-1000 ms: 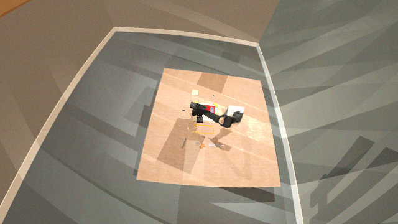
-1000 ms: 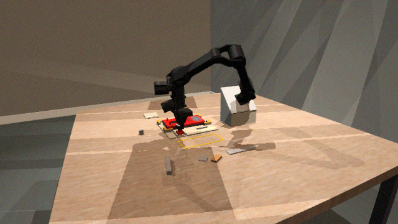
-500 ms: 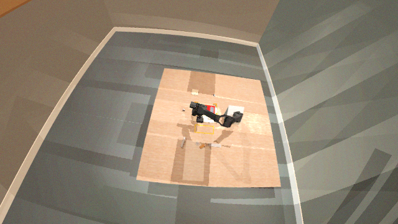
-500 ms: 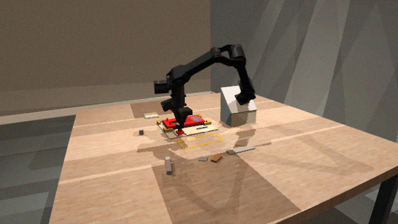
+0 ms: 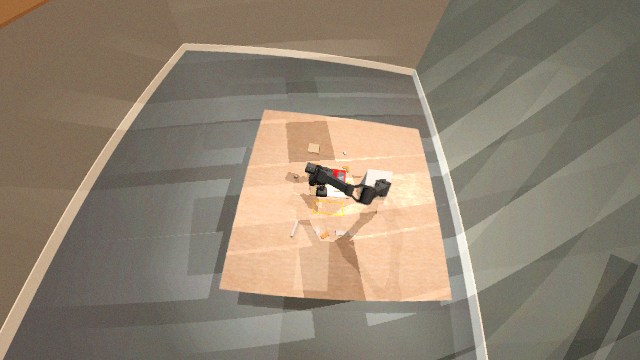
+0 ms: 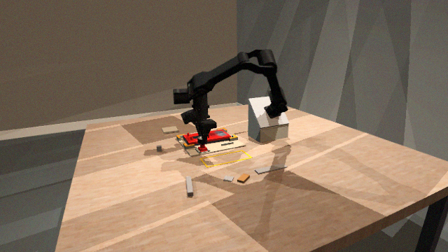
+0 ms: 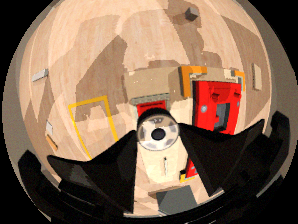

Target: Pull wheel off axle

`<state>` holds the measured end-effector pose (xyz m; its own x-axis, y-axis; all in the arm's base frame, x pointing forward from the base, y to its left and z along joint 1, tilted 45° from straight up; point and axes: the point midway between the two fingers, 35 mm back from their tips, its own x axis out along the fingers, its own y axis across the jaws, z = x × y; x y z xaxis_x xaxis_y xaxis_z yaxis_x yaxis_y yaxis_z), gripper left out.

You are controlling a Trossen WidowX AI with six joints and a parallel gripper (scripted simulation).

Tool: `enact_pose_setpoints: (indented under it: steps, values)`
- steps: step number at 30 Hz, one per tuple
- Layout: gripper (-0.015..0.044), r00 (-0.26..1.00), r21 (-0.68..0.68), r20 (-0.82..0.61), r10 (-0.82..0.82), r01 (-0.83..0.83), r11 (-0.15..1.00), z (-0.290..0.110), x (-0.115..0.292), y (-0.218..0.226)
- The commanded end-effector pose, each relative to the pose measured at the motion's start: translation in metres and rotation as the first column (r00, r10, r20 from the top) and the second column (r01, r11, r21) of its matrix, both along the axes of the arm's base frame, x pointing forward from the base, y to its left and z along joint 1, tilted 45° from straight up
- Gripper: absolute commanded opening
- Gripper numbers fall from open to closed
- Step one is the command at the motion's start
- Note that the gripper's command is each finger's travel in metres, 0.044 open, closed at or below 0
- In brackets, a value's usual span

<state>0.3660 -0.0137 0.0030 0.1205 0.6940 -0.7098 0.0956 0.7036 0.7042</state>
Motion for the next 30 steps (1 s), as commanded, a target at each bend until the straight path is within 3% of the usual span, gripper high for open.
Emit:
enact_pose_setpoints:
  steps: [1, 30]
  values:
    - [0.0, 1.0, -0.002, 0.005, -0.002, 0.002, 1.0, 0.0024, -0.0001, -0.0031]
    - [0.0, 1.0, -0.002, 0.005, -0.005, 0.005, 1.0, 0.0091, -0.0015, -0.0099]
